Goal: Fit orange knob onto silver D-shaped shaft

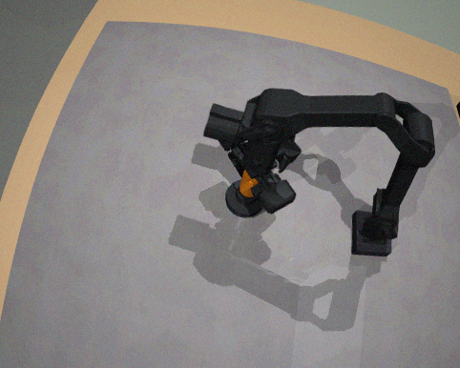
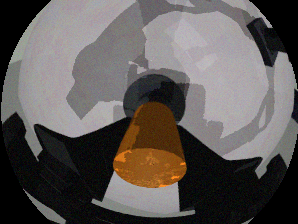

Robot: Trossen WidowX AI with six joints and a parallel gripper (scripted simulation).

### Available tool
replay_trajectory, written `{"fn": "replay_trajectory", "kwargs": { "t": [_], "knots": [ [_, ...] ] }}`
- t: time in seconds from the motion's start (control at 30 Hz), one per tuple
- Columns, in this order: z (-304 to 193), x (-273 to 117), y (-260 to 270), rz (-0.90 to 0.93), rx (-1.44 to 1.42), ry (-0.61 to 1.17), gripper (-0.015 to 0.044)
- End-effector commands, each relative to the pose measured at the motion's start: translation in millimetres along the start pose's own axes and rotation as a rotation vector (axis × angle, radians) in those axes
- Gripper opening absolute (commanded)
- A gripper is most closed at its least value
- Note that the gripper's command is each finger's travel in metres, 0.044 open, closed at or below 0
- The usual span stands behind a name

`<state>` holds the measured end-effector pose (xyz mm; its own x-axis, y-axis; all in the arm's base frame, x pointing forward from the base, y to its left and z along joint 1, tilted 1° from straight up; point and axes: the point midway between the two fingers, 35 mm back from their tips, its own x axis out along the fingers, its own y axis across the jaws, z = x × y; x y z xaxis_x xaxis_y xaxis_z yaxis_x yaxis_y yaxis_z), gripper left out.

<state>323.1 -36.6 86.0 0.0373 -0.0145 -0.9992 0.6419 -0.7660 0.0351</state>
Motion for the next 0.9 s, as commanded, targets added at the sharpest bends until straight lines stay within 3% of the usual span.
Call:
{"fn": "replay_trajectory", "kwargs": {
  "t": [0.0, 0.87],
  "knots": [
    [-0.4, 0.3, 0.3, 0.003, 0.002, 0.004, 0.0000],
    [-0.6, 12.5, 0.8, 0.003, 0.000, 0.004, 0.0000]
  ]
}}
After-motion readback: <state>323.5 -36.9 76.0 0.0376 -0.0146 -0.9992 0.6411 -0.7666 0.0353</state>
